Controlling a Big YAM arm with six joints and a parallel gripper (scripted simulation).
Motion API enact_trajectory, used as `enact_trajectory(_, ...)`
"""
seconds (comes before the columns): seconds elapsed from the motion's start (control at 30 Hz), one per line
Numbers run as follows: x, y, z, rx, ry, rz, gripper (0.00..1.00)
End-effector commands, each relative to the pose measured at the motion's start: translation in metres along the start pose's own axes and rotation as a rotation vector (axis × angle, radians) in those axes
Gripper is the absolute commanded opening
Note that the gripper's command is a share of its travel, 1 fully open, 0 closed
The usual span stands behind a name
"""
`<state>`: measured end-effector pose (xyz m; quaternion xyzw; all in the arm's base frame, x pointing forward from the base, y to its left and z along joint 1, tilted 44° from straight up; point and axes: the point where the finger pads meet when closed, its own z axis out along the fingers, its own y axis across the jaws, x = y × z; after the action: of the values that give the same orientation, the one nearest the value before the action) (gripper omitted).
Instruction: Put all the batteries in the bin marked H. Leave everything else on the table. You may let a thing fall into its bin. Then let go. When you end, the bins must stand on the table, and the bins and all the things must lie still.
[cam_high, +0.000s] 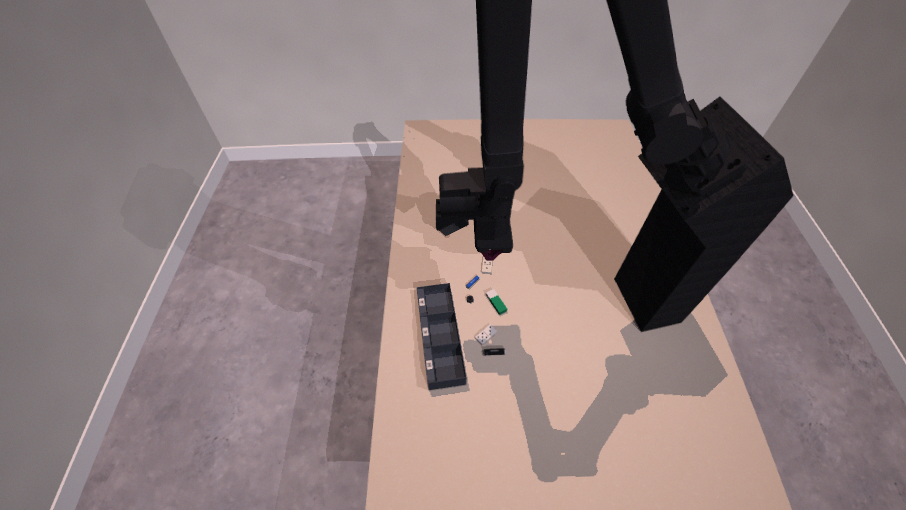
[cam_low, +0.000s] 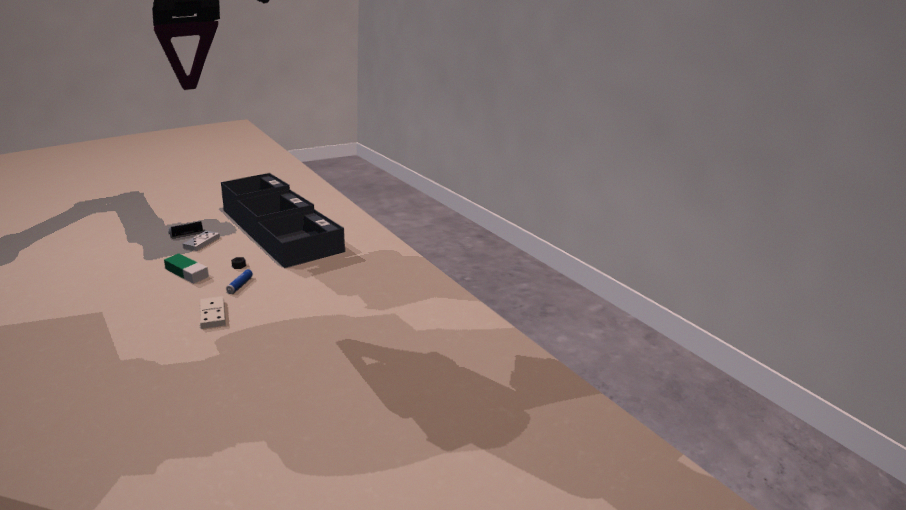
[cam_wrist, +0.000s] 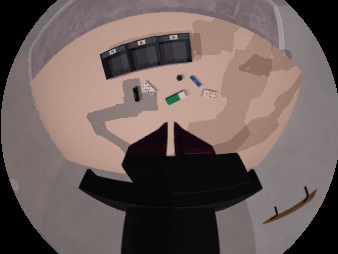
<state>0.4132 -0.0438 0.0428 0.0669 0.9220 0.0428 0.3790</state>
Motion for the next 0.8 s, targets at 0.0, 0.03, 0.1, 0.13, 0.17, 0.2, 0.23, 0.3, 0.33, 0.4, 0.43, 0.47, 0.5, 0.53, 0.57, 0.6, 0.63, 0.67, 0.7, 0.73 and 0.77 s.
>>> enact_trajectory(0.0,0.002,0.001,0.005,-0.004,0.014,0.008,0.09)
enact_trajectory(0.03,0.002,0.001,0.005,-0.004,0.013,0.008,0.09)
enact_trajectory(0.1,-0.013,0.002,0.017,-0.007,-0.003,-0.115,0.09)
enact_trajectory(0.13,-0.019,0.003,0.024,-0.008,-0.003,-0.155,0.09)
enact_trajectory(0.17,-0.024,0.003,0.030,-0.009,-0.003,-0.156,0.09)
enact_trajectory(0.2,-0.030,0.002,0.036,-0.008,-0.003,-0.156,0.09)
enact_trajectory(0.23,-0.035,0.001,0.042,-0.007,-0.003,-0.155,0.09)
enact_trajectory(0.3,-0.045,-0.001,0.055,-0.006,0.004,-0.153,0.09)
enact_trajectory(0.33,-0.048,-0.001,0.061,-0.007,0.015,-0.152,0.09)
enact_trajectory(0.4,-0.048,-0.001,0.061,-0.007,0.015,-0.152,0.09)
enact_trajectory(0.43,-0.052,0.000,0.067,-0.008,0.021,-0.152,0.09)
enact_trajectory(0.47,-0.057,0.000,0.073,-0.009,0.021,-0.153,0.09)
enact_trajectory(0.5,-0.063,-0.001,0.080,-0.008,0.021,-0.153,0.09)
enact_trajectory(0.53,-0.068,-0.001,0.086,-0.008,0.021,-0.153,0.09)
enact_trajectory(0.57,-0.074,-0.003,0.092,-0.007,0.021,-0.152,0.09)
enact_trajectory(0.6,-0.080,-0.004,0.098,-0.006,0.021,-0.149,0.09)
enact_trajectory(0.63,-0.085,-0.004,0.104,-0.006,0.021,-0.146,0.09)
enact_trajectory(0.67,-0.091,-0.004,0.110,-0.007,0.021,-0.146,0.09)
enact_trajectory(0.7,-0.096,-0.004,0.117,-0.008,0.021,-0.146,0.09)
enact_trajectory(0.73,-0.102,-0.004,0.123,-0.008,0.021,-0.146,0.09)
enact_trajectory(0.77,-0.108,-0.004,0.129,-0.008,0.021,-0.145,0.09)
